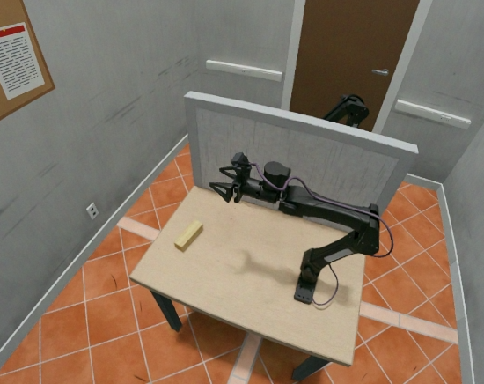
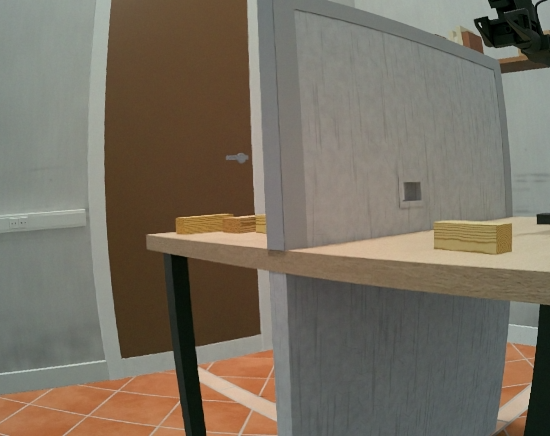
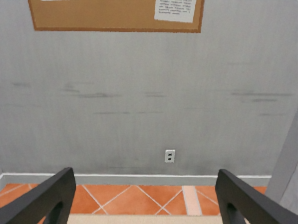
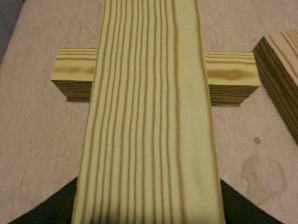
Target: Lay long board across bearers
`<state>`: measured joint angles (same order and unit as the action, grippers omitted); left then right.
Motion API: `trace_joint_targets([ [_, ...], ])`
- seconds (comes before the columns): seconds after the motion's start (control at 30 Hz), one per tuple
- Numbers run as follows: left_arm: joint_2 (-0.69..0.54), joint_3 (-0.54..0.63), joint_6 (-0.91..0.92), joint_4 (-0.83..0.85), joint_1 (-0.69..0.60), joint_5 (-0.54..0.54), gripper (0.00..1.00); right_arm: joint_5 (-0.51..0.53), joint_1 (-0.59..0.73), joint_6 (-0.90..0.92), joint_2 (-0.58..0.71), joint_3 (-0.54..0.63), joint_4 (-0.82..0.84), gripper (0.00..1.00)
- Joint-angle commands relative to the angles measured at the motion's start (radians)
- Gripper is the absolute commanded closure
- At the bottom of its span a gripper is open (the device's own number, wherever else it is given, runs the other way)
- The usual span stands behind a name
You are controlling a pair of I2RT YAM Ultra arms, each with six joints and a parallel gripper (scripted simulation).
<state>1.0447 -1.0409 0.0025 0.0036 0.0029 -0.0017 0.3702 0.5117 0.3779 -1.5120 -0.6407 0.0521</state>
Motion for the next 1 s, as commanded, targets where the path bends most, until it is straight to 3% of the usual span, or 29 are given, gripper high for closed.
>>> trace_joint_targets([
  [0.0,-0.013,-0.056,-0.001,0.023,-0.007,-0.008,0.23,0.033,-0.019,-0.013,0.035,0.013,0.09,1.0],
  [0.97,-0.013,-0.056,-0.001,0.023,-0.007,-0.008,0.23,-0.001,-0.024,0.001,0.055,-0.024,0.039,1.0],
])
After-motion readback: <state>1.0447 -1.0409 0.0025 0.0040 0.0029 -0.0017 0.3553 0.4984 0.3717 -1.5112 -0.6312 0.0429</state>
